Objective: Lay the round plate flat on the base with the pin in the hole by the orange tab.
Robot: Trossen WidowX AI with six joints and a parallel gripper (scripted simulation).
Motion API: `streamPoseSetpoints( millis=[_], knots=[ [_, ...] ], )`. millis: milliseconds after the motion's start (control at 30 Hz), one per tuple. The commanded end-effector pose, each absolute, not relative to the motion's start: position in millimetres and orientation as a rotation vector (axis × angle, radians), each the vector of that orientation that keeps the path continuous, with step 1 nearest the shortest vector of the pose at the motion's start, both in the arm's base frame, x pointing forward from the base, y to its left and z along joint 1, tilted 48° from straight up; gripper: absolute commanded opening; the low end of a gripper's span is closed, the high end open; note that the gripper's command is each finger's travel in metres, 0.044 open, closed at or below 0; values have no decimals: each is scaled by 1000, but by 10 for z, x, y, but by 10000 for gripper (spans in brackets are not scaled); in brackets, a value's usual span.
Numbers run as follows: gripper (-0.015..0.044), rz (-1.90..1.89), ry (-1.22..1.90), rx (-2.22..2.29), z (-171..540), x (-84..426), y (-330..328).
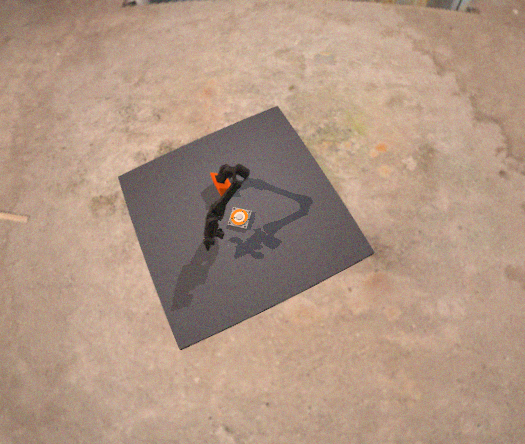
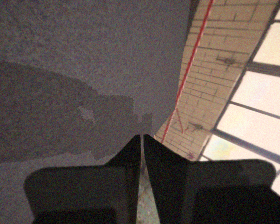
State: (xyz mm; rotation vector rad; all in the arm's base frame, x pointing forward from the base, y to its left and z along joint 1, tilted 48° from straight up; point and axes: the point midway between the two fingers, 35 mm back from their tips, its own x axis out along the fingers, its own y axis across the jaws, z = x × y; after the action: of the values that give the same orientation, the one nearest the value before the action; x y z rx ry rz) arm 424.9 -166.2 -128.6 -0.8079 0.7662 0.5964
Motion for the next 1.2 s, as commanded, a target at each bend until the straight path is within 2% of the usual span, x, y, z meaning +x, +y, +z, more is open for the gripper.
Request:
streamPoseSetpoints(
  millis=[0, 400, 600, 1167],
  knots=[
    [0, 716, 983, -359, -1132, 3675, -1125],
    [0, 757, 1286, 185, -615, 2953, -568],
    [0, 732, 1503, 541, -133, 2498, -234],
    [0, 725, 1531, 583, -190, 2440, -67]
  ],
)
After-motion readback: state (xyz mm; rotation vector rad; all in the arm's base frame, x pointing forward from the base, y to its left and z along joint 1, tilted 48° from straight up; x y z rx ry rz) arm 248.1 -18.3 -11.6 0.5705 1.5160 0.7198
